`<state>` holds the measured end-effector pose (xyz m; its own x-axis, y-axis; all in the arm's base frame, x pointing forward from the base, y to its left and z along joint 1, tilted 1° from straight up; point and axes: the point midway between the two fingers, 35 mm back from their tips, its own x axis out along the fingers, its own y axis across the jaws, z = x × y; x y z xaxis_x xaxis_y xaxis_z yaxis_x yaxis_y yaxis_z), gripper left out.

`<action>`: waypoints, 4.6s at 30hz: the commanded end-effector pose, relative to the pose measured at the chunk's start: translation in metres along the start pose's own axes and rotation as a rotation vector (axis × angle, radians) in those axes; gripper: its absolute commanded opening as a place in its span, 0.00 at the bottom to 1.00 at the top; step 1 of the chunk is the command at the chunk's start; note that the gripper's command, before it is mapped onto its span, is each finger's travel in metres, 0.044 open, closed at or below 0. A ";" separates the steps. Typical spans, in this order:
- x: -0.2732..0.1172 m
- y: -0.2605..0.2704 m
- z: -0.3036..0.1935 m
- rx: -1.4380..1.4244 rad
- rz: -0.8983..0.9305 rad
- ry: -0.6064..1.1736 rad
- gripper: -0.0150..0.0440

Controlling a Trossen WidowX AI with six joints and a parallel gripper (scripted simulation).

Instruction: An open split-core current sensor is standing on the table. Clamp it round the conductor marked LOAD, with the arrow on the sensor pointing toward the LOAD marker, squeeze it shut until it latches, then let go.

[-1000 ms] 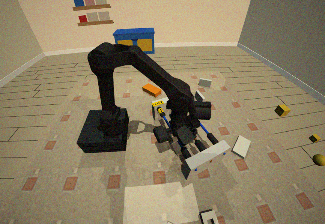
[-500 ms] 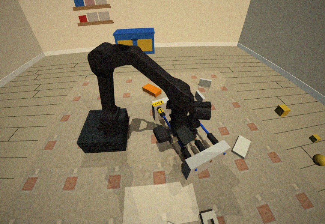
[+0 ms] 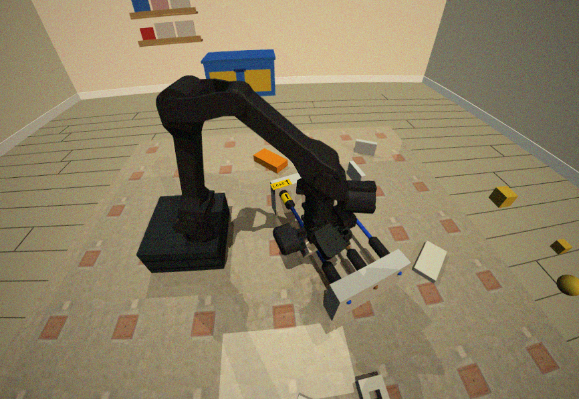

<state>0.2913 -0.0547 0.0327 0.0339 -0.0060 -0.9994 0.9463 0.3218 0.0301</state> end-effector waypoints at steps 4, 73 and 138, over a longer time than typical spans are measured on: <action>0.000 0.000 0.000 0.000 0.000 0.000 0.25; 0.009 -0.006 0.012 0.008 0.151 -0.007 0.85; 0.010 -0.001 0.009 0.005 -0.026 0.006 0.48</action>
<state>0.2939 -0.0639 0.0227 0.0082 -0.0083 -0.9999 0.9483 0.3174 0.0051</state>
